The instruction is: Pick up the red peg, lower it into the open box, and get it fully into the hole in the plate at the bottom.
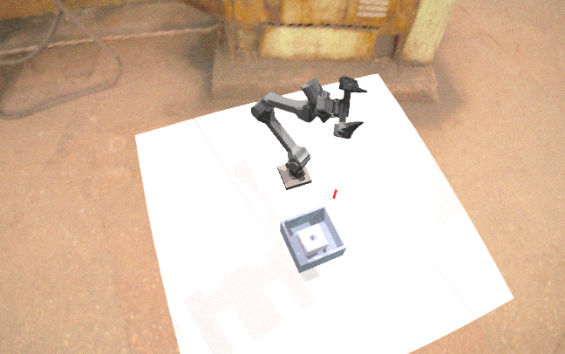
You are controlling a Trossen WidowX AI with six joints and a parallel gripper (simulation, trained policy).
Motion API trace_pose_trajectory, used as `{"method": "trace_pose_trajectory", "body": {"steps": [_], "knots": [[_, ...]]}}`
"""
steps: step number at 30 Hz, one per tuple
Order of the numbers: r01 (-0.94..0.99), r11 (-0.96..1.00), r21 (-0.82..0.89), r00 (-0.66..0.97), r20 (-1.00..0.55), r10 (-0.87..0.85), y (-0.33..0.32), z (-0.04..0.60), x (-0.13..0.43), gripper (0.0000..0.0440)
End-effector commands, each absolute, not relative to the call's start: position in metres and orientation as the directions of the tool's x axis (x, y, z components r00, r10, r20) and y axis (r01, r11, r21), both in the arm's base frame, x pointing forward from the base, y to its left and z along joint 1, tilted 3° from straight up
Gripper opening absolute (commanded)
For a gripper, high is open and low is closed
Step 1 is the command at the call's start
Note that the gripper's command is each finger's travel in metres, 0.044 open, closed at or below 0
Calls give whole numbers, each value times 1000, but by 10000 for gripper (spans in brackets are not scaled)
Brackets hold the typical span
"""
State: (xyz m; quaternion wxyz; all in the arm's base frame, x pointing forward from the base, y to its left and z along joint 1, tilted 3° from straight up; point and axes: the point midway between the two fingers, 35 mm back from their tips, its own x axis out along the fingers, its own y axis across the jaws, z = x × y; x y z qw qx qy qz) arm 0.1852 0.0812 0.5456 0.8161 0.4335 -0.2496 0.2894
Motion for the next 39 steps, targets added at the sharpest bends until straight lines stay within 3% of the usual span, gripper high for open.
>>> {"method": "trace_pose_trajectory", "body": {"steps": [1,11,20,29,39], "knots": [[-612,486,624,782,567,258,84,523,207,440],[-355,579,734,934,255,249,88,449,257,440],[-107,655,748,974,-54,221,87,379,280,440],[125,716,687,915,-358,184,85,313,282,440],[348,757,553,743,-655,138,85,245,262,440]]}}
